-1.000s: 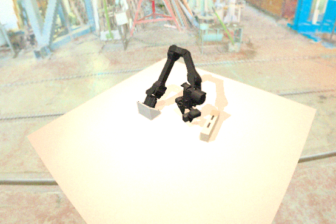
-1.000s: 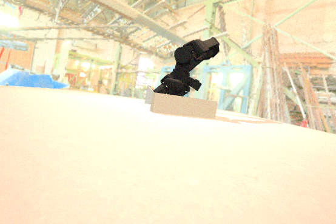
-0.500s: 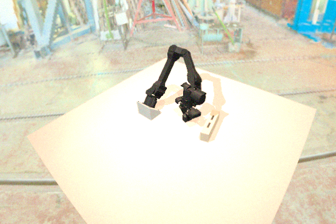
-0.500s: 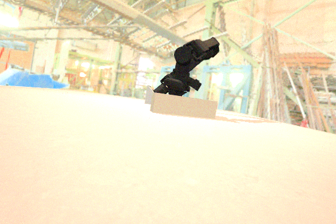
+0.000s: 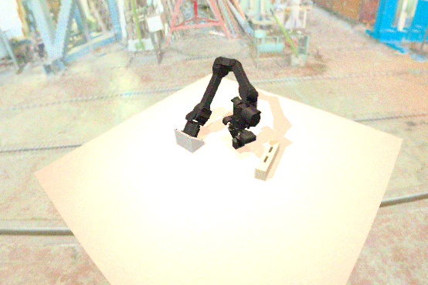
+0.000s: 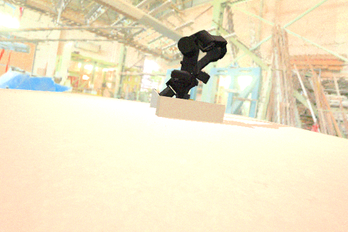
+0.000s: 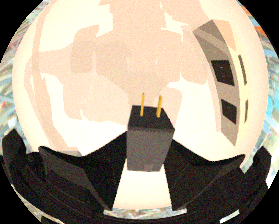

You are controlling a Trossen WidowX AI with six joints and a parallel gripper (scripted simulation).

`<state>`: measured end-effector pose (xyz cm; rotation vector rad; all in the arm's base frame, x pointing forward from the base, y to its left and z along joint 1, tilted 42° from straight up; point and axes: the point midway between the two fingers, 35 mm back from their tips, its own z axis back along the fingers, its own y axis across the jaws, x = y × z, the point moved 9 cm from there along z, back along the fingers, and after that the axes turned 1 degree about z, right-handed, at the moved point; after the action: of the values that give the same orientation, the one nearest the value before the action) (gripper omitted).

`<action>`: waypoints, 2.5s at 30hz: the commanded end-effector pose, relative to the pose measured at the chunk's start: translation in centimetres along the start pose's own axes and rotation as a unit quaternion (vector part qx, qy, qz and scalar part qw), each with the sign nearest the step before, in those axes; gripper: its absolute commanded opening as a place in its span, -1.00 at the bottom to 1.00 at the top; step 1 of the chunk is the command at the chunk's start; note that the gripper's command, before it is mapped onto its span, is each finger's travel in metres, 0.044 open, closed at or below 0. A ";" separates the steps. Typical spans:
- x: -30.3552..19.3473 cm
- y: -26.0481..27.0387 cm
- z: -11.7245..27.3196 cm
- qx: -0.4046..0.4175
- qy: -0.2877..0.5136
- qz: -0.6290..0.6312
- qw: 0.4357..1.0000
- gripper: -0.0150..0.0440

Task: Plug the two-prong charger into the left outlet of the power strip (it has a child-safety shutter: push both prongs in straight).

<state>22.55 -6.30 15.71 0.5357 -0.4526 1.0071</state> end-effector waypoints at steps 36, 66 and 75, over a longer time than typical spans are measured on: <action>0.9 -0.9 -0.2 0.010 -0.003 -0.197 0.980 -0.49; 1.9 -1.5 -2.0 0.024 -0.002 -0.380 0.925 -0.49; 2.2 -1.7 -2.5 0.028 -0.001 -0.427 0.904 -0.49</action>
<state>25.17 -4.27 14.82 0.6879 -0.1605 0.2053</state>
